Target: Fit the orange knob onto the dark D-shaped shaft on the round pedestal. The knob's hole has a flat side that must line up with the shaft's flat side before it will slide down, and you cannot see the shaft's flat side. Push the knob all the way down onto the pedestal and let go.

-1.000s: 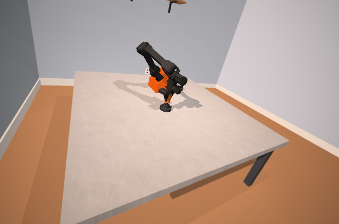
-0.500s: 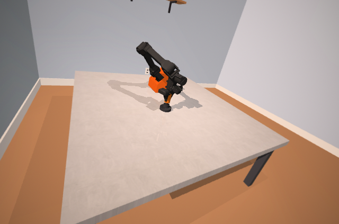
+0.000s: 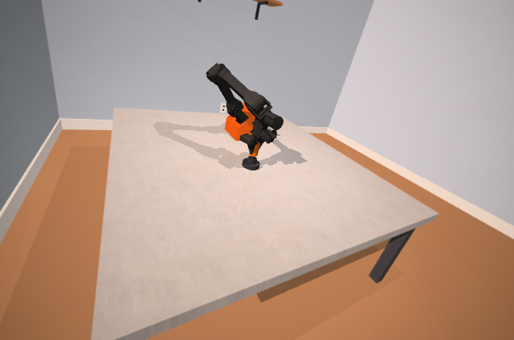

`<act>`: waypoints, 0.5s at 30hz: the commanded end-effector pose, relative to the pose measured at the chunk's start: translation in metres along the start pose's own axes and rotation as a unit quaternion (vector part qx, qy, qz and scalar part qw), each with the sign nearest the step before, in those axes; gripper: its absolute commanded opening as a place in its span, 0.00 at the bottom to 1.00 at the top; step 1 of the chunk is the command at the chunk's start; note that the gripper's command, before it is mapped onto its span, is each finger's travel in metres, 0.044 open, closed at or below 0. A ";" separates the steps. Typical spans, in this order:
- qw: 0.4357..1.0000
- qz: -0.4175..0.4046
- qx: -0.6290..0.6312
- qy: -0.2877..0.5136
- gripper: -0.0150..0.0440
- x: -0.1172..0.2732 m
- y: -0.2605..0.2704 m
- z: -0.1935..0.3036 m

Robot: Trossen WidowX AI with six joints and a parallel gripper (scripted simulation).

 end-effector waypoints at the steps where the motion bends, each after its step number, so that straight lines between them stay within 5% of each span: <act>1: 1.000 0.000 0.004 0.000 0.25 0.000 0.003 0.002; 15: 1.000 0.000 0.004 0.000 0.25 0.002 0.005 0.002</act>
Point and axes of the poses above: the point midway between the two fingers, 35 mm back from their tips, its own x axis back along the fingers, its own y axis across the jaws, z = x × y, the point moved 5 cm from there along x, back along the fingers
